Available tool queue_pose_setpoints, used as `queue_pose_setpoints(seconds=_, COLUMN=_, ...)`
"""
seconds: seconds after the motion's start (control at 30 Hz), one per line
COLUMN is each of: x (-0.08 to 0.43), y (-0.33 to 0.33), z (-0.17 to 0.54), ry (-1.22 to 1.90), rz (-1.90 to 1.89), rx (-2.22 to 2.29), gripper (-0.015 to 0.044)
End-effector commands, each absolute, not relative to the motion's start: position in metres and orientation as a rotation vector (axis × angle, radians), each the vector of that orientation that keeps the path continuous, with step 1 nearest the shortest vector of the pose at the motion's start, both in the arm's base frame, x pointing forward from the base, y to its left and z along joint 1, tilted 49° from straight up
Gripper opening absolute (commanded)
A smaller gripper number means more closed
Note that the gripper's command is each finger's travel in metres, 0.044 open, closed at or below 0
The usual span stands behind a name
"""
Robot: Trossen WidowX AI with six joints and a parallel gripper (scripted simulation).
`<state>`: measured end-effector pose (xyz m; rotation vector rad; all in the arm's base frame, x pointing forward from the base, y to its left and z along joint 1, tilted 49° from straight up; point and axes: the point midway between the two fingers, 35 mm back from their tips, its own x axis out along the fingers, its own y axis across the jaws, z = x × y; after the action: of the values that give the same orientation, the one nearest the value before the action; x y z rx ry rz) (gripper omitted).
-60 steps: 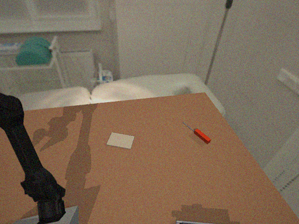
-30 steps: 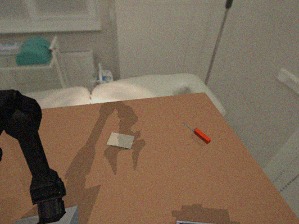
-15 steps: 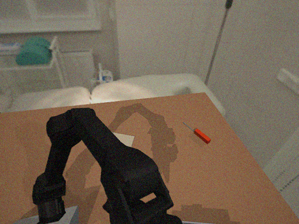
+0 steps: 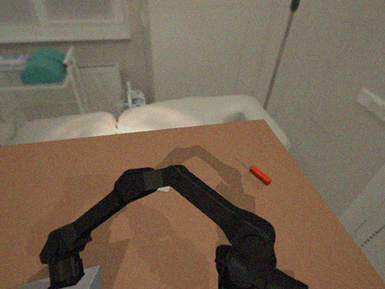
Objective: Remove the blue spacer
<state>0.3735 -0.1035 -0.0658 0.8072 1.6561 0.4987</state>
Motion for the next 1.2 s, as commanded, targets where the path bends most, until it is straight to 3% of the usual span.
queue_pose_setpoints(seconds=0.0, x=0.3766, y=-0.1061, z=-0.0655, ry=1.641, rz=0.511, rx=0.816, gripper=0.0440)
queue_pose_setpoints(seconds=1.17, x=0.3848, y=-0.1080, z=-0.0684, ry=1.640, rz=0.511, rx=0.815, gripper=0.0440)
